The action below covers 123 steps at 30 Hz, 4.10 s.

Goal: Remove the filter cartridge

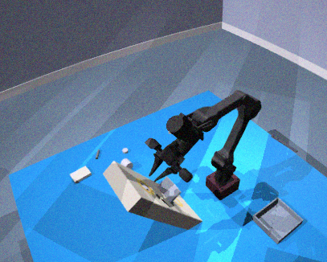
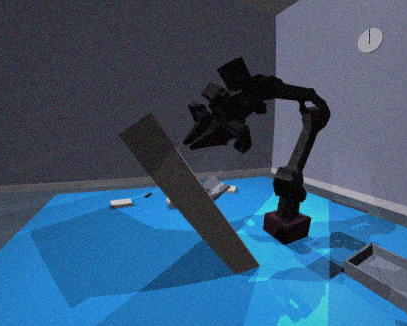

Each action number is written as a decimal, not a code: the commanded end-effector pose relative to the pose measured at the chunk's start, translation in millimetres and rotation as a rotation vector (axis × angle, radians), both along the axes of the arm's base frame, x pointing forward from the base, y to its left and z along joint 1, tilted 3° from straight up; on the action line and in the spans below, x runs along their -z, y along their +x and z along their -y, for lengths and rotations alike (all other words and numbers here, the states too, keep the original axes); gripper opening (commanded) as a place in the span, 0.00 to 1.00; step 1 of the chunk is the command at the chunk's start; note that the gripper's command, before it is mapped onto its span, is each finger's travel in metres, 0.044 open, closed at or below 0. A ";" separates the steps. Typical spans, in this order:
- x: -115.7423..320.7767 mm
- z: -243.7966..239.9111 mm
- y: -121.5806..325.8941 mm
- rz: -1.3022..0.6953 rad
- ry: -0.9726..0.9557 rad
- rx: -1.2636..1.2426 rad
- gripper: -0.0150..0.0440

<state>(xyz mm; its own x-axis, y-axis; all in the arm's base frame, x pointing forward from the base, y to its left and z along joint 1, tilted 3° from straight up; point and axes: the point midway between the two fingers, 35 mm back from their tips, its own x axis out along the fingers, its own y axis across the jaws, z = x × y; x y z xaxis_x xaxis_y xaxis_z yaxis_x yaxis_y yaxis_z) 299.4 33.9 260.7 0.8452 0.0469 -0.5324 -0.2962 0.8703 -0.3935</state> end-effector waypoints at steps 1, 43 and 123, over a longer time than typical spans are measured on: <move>3.6 -0.8 5.3 0.000 0.002 -0.002 0.43; 17.5 -2.2 27.0 0.002 0.002 -0.002 0.43; 28.1 -3.2 44.1 -0.016 0.342 0.211 0.25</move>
